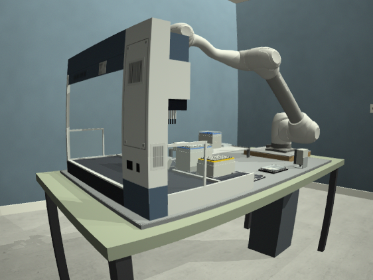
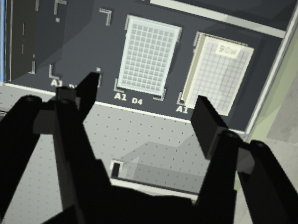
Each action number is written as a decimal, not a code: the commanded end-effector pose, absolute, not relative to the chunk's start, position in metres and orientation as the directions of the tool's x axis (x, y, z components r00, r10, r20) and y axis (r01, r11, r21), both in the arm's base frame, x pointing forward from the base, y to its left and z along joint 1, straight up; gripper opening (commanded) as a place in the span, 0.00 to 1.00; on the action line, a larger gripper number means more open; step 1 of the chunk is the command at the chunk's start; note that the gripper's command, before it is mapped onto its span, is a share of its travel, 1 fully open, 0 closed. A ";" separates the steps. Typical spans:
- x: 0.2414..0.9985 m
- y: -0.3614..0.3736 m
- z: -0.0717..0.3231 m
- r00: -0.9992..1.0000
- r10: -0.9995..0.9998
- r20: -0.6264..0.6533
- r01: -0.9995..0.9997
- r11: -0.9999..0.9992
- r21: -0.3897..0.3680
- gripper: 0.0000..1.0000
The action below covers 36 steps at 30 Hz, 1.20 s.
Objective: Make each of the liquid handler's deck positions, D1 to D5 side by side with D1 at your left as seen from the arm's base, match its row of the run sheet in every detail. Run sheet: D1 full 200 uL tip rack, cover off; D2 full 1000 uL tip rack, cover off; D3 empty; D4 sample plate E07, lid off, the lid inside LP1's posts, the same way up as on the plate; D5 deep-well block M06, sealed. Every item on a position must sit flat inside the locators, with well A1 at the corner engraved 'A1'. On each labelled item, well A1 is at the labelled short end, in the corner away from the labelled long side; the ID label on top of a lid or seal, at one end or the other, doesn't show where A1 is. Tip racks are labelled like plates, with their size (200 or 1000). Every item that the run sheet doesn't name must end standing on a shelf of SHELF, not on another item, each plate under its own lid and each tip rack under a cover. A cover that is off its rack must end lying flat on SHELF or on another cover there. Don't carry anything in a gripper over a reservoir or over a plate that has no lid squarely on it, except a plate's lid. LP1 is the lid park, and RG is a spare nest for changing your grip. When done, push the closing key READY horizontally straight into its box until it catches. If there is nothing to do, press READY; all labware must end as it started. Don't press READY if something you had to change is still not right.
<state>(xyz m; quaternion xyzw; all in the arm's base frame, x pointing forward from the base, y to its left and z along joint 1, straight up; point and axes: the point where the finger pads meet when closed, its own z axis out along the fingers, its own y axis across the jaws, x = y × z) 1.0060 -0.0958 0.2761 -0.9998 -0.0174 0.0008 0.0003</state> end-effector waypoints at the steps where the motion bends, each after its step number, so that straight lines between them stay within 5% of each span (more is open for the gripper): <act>1: 1.006 -0.096 0.277 0.999 0.035 0.001 0.035 -0.999 -0.001 0.66; 36: 1.006 -0.096 0.225 0.999 0.035 0.001 0.035 -0.999 -0.001 0.66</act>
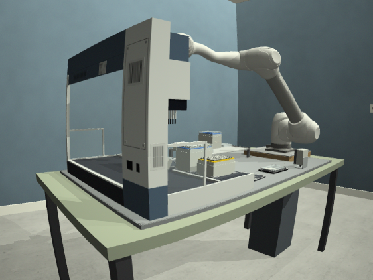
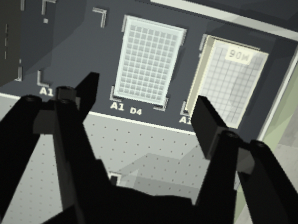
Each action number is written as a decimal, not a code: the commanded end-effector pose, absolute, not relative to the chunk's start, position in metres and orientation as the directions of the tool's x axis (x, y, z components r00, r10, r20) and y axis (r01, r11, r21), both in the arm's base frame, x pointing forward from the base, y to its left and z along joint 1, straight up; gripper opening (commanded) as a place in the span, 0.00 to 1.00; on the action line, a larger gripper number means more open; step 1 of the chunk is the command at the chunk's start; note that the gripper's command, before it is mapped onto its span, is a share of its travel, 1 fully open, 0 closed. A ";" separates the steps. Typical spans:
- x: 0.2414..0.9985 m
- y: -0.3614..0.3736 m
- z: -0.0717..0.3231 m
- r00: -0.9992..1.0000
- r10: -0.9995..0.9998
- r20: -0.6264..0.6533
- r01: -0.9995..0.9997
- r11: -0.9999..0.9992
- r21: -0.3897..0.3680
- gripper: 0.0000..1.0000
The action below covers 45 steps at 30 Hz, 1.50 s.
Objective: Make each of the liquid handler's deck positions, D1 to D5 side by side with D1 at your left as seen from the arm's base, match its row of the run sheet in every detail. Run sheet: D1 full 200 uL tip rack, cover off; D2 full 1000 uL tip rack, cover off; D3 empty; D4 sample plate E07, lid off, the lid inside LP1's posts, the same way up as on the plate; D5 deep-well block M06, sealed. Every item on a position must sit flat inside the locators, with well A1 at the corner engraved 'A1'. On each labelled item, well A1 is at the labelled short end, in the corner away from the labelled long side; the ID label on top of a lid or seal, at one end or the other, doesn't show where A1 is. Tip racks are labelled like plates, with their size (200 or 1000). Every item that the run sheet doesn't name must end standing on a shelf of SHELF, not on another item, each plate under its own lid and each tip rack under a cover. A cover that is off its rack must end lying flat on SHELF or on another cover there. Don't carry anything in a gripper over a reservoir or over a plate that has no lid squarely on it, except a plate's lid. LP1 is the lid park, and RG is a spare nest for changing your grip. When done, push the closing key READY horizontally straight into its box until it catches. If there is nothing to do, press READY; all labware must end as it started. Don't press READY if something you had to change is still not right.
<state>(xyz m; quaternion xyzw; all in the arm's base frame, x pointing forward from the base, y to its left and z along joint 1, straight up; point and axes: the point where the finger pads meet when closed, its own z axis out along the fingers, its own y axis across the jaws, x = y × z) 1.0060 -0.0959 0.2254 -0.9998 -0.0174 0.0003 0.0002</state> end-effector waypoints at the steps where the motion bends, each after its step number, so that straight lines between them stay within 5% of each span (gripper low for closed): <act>1: 1.006 -0.096 0.224 0.999 0.035 0.001 0.035 -0.999 -0.001 0.66; 45: 1.006 -0.096 0.157 0.999 0.035 0.001 0.035 -0.999 -0.001 0.66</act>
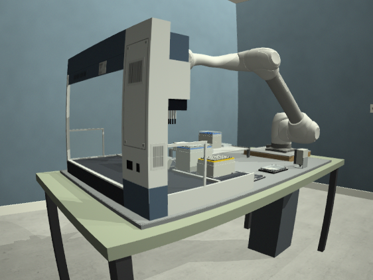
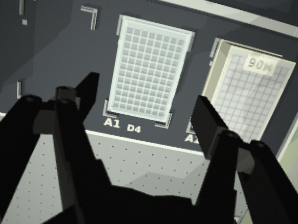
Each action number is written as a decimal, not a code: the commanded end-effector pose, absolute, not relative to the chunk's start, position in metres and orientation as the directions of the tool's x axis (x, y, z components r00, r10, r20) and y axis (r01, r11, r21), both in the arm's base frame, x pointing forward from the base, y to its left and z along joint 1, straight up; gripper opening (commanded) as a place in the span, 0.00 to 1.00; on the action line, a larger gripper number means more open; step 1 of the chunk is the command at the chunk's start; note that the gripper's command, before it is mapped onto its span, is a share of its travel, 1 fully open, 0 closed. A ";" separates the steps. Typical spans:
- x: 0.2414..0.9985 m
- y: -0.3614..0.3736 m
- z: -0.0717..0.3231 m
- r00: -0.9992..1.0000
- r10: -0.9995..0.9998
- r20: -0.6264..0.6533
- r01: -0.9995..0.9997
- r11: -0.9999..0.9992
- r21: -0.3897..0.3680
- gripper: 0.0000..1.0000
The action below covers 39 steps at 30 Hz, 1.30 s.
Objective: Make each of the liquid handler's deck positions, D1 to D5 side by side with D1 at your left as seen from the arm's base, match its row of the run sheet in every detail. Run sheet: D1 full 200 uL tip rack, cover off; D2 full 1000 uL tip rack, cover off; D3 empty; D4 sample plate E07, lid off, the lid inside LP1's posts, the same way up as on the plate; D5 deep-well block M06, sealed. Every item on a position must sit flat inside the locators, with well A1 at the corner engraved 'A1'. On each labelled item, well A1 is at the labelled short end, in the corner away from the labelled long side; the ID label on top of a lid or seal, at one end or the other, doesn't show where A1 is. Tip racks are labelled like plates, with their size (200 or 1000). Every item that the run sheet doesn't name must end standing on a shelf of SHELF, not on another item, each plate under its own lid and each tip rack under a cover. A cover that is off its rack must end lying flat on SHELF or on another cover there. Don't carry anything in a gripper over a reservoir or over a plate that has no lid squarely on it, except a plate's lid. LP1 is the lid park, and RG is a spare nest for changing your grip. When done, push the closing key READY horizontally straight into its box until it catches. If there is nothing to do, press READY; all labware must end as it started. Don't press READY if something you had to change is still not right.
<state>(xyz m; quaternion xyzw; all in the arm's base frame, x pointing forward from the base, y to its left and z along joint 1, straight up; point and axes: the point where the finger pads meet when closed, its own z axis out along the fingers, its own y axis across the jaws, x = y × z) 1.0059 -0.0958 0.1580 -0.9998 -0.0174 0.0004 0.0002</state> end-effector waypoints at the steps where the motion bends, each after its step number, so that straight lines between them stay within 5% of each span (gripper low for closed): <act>1: 1.006 -0.096 0.155 0.999 0.035 0.001 0.035 -0.999 -0.001 0.66; 39: 1.006 -0.096 0.102 0.999 0.035 0.001 0.035 -0.999 -0.001 0.66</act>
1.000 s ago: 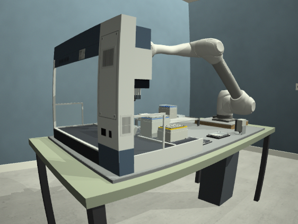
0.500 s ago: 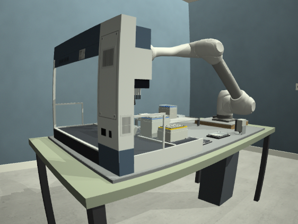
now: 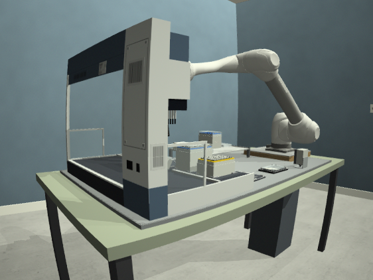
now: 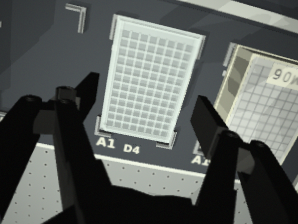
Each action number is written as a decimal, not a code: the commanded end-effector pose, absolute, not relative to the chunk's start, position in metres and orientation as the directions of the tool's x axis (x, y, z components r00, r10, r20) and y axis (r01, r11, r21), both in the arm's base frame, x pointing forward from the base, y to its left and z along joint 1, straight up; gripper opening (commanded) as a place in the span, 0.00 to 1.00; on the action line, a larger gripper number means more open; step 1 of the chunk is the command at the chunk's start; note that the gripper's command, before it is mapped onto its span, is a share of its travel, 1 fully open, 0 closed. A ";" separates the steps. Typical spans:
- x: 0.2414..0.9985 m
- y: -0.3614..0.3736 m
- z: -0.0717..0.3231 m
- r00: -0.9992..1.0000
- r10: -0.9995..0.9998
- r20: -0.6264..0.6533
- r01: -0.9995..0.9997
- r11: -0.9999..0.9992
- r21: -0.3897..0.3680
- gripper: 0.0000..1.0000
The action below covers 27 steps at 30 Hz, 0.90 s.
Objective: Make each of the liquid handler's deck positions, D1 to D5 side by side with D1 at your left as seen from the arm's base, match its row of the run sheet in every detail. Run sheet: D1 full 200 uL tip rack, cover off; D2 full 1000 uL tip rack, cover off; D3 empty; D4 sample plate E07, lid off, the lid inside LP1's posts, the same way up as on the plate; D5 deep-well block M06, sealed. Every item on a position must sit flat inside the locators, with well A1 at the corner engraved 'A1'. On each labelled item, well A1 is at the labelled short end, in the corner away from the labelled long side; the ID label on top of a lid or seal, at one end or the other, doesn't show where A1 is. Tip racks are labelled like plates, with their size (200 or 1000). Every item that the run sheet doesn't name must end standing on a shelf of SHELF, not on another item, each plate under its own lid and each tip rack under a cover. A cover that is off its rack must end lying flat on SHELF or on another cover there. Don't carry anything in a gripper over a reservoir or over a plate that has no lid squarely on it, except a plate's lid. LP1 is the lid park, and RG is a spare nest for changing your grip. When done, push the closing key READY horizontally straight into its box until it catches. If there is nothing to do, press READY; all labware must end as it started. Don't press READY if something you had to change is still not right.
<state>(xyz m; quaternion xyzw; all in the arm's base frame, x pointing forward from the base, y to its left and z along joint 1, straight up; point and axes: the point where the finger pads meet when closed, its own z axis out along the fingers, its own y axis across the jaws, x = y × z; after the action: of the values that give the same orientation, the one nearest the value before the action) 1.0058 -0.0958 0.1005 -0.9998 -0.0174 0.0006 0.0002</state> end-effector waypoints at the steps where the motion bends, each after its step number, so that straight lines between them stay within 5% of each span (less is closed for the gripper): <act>1: 1.006 -0.096 0.100 0.999 0.035 0.001 0.035 -0.999 -0.001 0.66; 27: 1.006 -0.096 0.061 0.999 0.035 0.001 0.035 -0.999 -0.001 0.66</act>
<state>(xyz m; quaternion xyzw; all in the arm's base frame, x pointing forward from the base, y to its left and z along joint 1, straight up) 1.0058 -0.0958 0.0613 -0.9998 -0.0174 0.0005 0.0002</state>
